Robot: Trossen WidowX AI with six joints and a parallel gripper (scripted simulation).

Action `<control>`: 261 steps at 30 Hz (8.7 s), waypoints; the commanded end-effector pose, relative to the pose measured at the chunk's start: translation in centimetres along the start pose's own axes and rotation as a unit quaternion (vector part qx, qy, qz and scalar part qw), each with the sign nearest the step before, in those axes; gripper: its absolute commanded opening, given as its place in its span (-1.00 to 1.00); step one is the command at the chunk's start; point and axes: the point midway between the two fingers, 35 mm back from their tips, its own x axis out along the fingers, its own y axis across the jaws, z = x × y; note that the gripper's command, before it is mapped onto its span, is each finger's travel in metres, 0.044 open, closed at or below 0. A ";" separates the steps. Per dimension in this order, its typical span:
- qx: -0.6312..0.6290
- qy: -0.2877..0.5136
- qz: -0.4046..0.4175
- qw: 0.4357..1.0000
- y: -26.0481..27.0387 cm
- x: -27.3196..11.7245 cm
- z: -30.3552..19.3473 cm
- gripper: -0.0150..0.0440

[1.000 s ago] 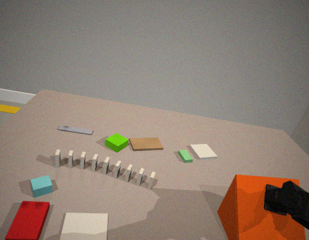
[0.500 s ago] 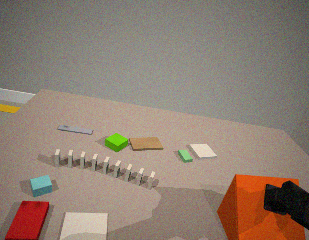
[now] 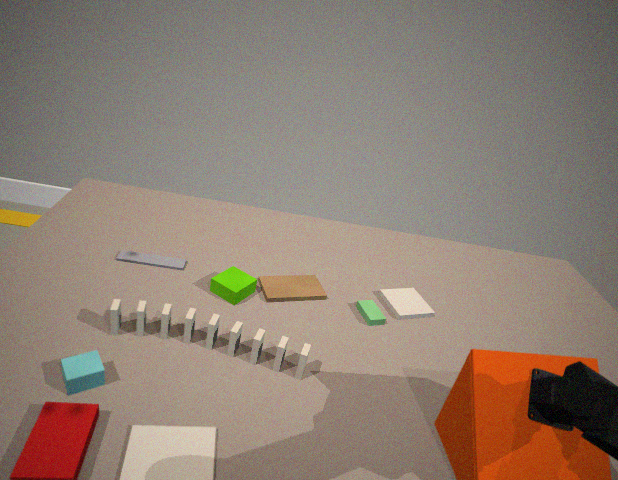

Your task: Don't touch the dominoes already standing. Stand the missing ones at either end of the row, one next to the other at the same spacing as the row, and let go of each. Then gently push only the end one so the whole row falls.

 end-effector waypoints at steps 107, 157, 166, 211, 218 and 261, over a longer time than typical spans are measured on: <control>-0.508 0.492 0.497 0.503 0.0 3.3 3.5 -0.13; -0.002 0.701 -0.012 0.713 -31.7 12.3 9.6 -0.13; -0.005 0.699 -0.005 0.715 -31.7 12.3 4.3 -0.13; -0.011 0.699 -0.002 0.715 -31.6 11.6 15.0 1.00; -0.061 0.697 0.047 0.713 -31.7 11.3 14.4 0.73; -0.510 0.496 0.493 0.501 -31.8 7.8 8.6 -0.49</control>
